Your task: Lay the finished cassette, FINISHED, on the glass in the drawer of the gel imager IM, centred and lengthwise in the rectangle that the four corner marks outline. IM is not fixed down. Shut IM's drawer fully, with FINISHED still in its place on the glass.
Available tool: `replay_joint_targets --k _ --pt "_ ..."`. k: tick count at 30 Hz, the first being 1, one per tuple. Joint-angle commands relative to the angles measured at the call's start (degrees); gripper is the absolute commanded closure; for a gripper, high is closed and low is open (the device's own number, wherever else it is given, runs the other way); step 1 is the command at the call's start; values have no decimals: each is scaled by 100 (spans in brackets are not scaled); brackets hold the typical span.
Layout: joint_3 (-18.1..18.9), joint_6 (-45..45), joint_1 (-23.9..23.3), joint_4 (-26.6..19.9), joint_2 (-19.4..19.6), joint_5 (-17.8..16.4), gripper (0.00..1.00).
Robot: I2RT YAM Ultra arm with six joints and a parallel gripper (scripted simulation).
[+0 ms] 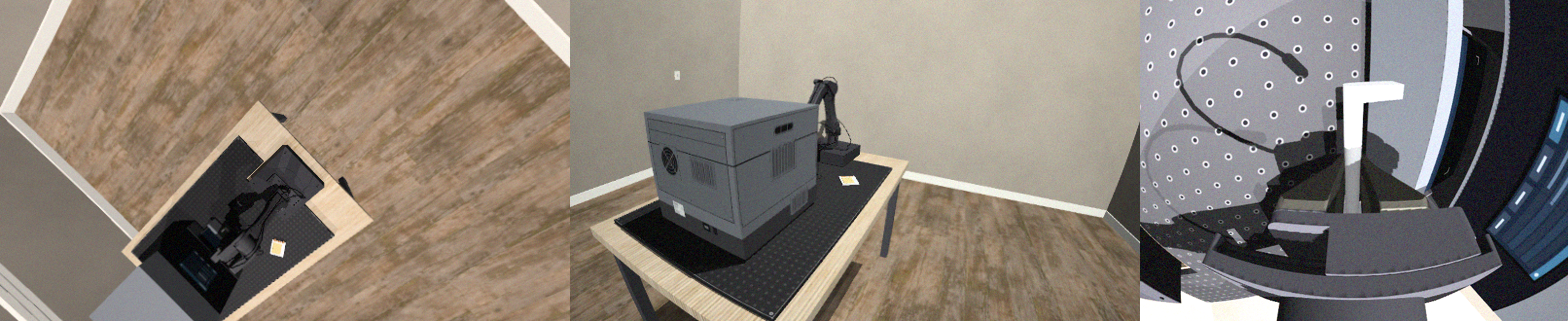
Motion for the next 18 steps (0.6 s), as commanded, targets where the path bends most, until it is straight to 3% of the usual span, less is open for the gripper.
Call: replay_joint_targets --k 1,18 --pt "-167 -36 -54 -169 -226 -92 100" --pt "-128 -33 -58 -159 -251 -91 100"
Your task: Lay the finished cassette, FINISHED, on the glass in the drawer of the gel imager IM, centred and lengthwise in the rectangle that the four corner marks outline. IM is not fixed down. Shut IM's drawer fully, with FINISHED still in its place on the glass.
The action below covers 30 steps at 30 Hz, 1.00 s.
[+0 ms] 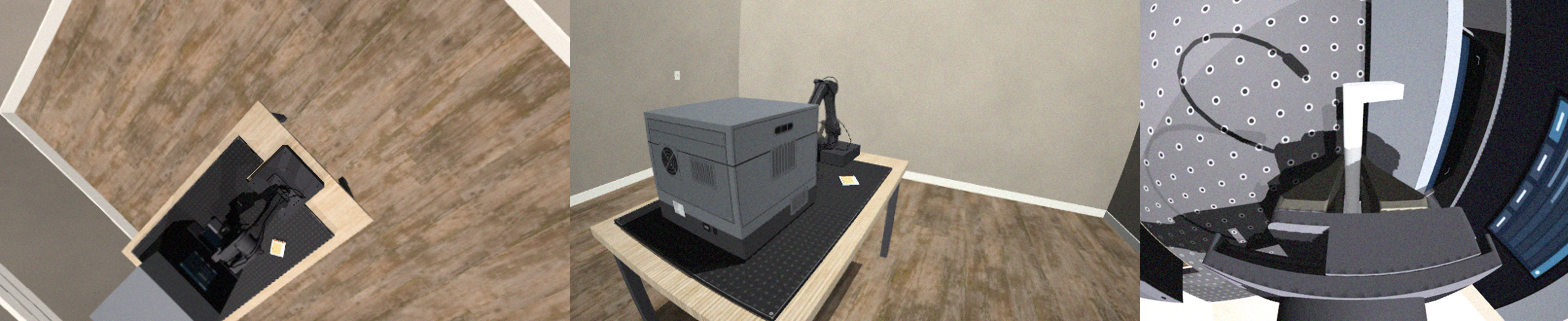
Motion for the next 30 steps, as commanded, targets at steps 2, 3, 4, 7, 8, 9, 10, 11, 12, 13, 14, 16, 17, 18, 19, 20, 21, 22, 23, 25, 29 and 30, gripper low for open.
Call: replay_joint_targets --k 2,3,4,7,8,9,10,11,12,13,14,16,17,18,19,20,21,22,23,25,29,30 --pt "-1 -31 -56 -181 -159 -91 100" --pt "-1 -31 -56 -181 -159 -91 100" --pt "-1 -31 -56 -181 -159 -91 100" --pt "-1 -31 -56 -181 -159 -91 100" --pt "-1 -31 -56 -181 -159 -91 100" --pt "-1 -31 -56 -181 -159 -91 100" --pt "-1 -31 -56 -181 -159 -91 100" --pt "-1 -31 -56 -181 -159 -91 100" --pt "-1 -31 -56 -181 -159 -91 100" --pt "-1 -31 -56 -181 -159 -91 100" --pt "-1 -31 -56 -181 -159 -91 100" --pt "-1 -31 -56 -181 -159 -91 100" --pt "-1 -31 -56 -181 -159 -91 100" --pt "-1 -31 -56 -181 -159 -91 100" --pt "-1 -31 -56 -181 -159 -91 100" --pt "-1 -31 -56 -181 -159 -91 100" --pt "-1 -31 -56 -181 -159 -91 100" --pt "-1 -31 -56 -181 -159 -91 100" --pt "-1 -31 -56 -181 -159 -91 100" --pt "467 -46 -42 -740 111 -80 100" --pt "787 -58 -30 -1303 215 -49 100" --pt "787 -58 -30 -1303 215 -49 100"
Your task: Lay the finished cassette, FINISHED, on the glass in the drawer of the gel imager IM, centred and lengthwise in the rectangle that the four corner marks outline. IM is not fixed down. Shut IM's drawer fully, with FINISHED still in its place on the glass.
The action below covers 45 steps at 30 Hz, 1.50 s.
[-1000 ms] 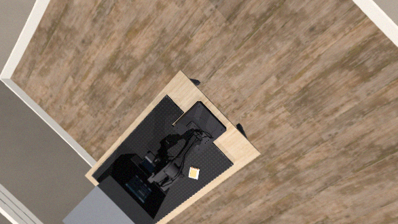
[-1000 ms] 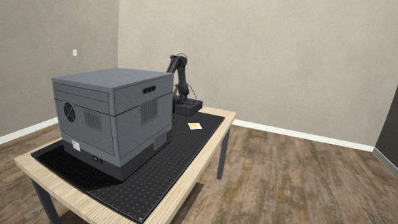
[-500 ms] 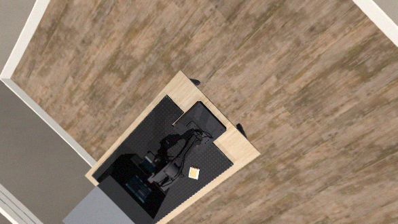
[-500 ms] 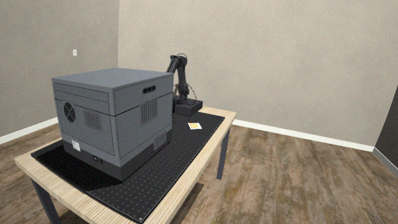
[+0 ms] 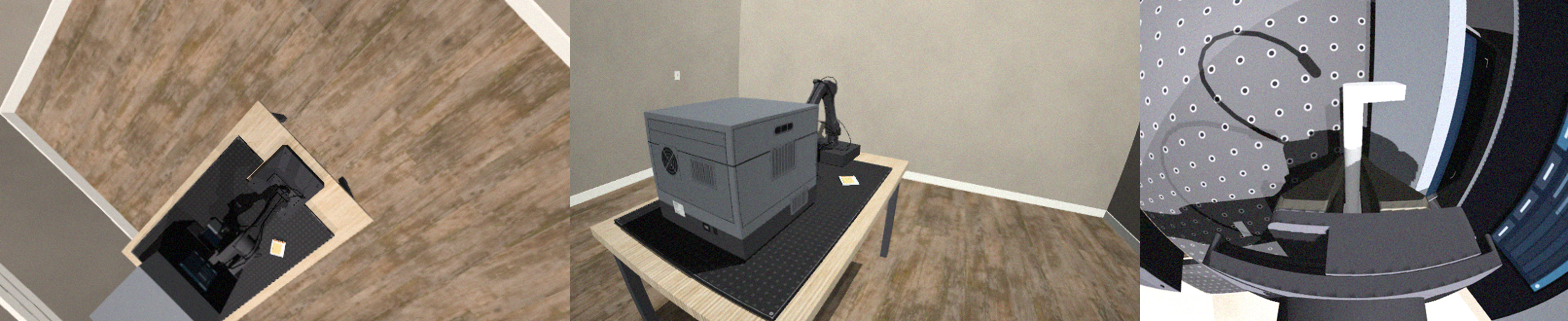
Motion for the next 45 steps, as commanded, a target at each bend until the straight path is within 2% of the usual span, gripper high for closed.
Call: replay_joint_targets --k 1,4,5,32,45 --pt "272 -50 -37 -676 -188 -72 100" --pt "148 -53 -48 -670 -248 -76 100" --pt "-46 -53 -51 -683 -248 -78 100" --pt "-914 -80 -75 -448 -862 -84 100" --pt "-887 -81 -78 -442 -900 -84 100"
